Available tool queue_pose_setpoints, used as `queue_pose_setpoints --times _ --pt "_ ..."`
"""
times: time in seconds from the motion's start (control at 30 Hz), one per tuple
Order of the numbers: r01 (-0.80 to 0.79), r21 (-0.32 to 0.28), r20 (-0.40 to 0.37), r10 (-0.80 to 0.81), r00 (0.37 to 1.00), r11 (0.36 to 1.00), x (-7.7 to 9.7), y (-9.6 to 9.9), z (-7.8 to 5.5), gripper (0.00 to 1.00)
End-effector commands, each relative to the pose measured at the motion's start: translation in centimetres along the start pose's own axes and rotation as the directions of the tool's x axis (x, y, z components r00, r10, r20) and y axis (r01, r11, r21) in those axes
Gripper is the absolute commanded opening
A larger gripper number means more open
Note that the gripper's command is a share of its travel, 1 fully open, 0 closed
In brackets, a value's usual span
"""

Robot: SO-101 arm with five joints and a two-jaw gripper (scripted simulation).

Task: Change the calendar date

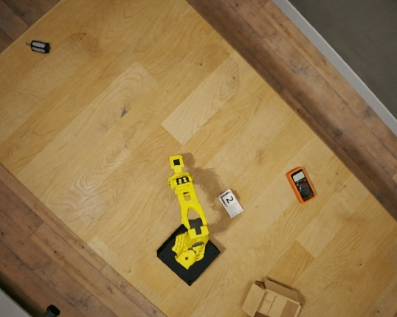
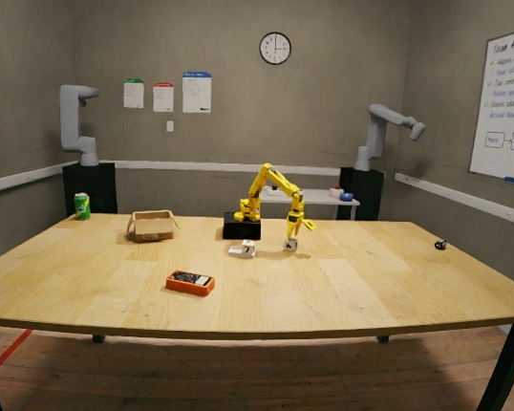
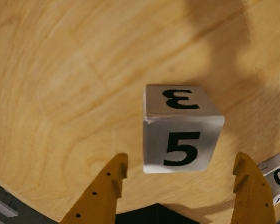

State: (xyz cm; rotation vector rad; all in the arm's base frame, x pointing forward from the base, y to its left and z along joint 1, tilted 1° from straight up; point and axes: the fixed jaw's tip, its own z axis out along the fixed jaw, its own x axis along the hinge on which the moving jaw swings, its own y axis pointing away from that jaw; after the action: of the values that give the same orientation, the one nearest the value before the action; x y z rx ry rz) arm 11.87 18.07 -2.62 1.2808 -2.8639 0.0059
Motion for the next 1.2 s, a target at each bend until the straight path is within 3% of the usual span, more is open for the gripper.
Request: queue_pose_setpoints --times 0.0,0.57,1.17 --pt "-0.002 -0.001 0.0 0.002 1.0 1.0 0.0 0.2 0.7 0.35" --pt "-0.002 -0.001 0.0 0.002 1.0 1.0 0.1 0.2 2.7 0.35" --pt "-0.002 -0.001 0.0 0.002 1.0 1.0 0.1 0.1 3.0 0.35"
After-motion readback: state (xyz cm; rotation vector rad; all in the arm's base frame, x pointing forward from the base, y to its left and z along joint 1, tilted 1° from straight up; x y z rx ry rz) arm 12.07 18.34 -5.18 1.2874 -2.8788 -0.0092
